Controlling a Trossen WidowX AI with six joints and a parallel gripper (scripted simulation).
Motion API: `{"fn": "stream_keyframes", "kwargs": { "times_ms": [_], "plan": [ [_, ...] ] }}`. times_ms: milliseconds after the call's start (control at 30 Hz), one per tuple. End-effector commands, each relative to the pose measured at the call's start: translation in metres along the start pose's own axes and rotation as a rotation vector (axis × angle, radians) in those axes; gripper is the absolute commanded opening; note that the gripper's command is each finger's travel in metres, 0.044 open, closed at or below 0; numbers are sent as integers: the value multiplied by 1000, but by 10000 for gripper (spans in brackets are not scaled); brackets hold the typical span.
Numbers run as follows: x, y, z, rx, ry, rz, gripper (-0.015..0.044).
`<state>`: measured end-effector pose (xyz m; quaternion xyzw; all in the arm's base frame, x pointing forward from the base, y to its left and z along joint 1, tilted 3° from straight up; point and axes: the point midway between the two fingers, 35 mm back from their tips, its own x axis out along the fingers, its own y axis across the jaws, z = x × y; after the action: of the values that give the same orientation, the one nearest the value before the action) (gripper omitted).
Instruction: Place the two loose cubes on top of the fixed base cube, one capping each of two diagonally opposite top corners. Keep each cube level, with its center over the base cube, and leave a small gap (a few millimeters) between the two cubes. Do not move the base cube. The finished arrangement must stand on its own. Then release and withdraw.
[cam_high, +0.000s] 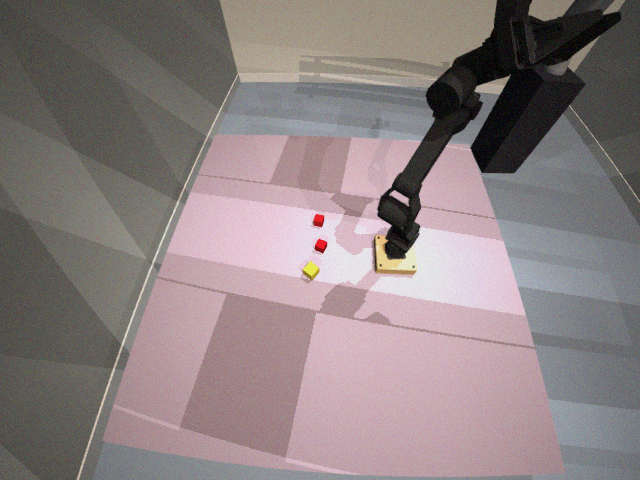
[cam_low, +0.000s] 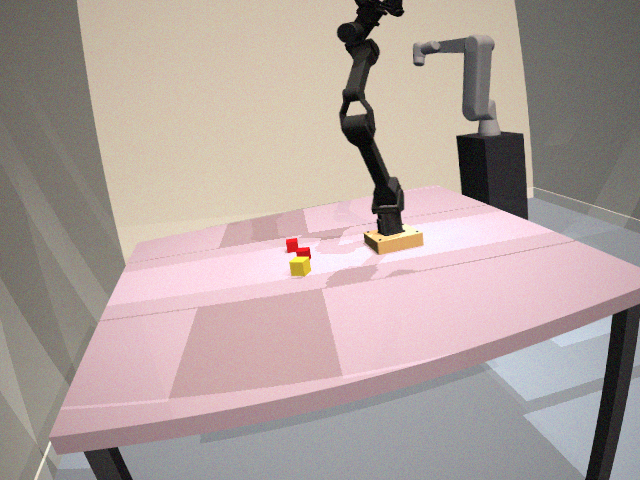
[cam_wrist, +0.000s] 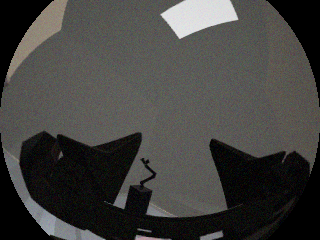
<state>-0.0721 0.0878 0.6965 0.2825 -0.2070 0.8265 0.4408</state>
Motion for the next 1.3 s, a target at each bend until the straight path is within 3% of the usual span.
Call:
{"fn": "stream_keyframes", "kwargs": {
  "times_ms": [0,133,333,533,900,1267],
  "plan": [
    [0,2,1,-2,-4,7,374],
    [-8,44,18,-32,-83,141,269],
    [-42,115,52,-69,-249,380,265],
    [-99,173,88,-87,-442,614,265],
    [-252,229,141,-119,-859,1012,265],
    [-428,208,154,-140,-1353,1345,265]
  ]
}}
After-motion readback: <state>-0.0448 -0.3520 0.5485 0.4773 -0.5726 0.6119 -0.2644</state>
